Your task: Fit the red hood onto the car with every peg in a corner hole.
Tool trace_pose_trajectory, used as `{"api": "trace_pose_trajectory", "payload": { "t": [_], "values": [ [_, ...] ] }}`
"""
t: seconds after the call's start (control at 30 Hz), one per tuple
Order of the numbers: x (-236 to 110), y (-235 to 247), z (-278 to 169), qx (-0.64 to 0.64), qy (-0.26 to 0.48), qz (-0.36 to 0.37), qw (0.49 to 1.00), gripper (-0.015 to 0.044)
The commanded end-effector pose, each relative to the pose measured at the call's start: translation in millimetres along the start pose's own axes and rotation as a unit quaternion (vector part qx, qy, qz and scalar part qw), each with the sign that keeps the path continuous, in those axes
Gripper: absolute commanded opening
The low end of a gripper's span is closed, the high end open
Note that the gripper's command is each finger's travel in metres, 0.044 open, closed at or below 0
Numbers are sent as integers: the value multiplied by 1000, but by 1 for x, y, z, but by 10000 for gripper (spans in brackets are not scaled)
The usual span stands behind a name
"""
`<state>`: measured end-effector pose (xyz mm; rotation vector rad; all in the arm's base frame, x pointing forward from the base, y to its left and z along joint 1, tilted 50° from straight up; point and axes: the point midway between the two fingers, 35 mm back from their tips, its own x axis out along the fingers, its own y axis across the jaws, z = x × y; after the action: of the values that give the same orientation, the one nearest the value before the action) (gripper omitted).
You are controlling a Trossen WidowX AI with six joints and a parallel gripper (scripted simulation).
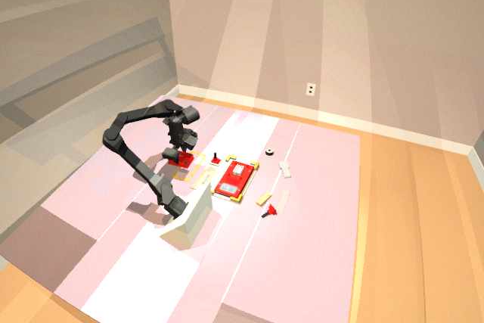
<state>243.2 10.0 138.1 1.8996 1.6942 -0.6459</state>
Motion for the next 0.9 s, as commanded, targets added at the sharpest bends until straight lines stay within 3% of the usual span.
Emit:
{"api": "trace_pose_trajectory", "payload": {
  "t": [0.0, 0.87],
  "values": [
    [0, 2, -1, 32, 1, 1, 999, 0],
    [-1, 12, -5, 259, 1, 0, 966, 0]
  ]
}}
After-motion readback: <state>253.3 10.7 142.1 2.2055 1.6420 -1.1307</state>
